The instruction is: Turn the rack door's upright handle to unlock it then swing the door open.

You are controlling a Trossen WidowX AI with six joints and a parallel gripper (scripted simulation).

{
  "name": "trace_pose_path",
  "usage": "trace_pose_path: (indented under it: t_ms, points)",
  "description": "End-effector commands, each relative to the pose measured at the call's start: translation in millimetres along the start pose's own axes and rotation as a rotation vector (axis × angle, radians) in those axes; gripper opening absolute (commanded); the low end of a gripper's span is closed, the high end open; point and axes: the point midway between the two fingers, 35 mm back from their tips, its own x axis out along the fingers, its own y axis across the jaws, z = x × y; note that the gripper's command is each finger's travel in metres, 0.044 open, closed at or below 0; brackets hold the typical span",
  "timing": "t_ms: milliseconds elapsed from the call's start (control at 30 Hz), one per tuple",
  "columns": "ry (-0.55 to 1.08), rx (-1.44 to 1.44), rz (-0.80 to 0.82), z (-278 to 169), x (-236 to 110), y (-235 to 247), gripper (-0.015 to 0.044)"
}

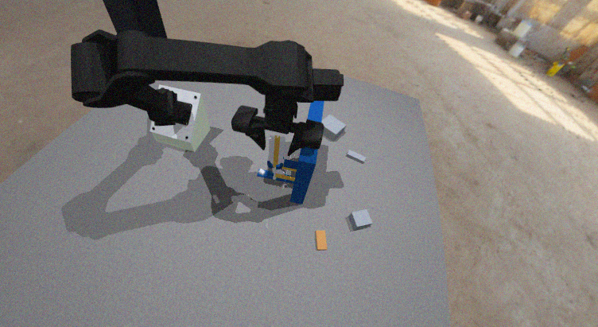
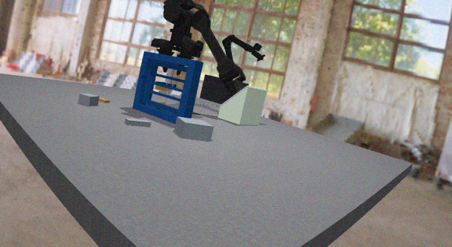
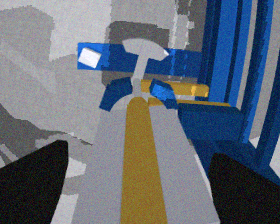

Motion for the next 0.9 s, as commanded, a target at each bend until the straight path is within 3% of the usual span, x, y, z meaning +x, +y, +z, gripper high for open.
trace_pose_path:
  t_ms: [0, 233, 467, 867]
  points:
    - [-0.002, -0.172, 0.001, 0.5, 0.4, 0.1, 0.0287]
    - [-0.002, -0.204, 0.001, 0.5, 0.4, 0.1, 0.0287]
    - [-0.002, -0.204, 0.001, 0.5, 0.4, 0.1, 0.0104]
    - [-0.002, -0.204, 0.001, 0.5, 0.4, 0.1, 0.0024]
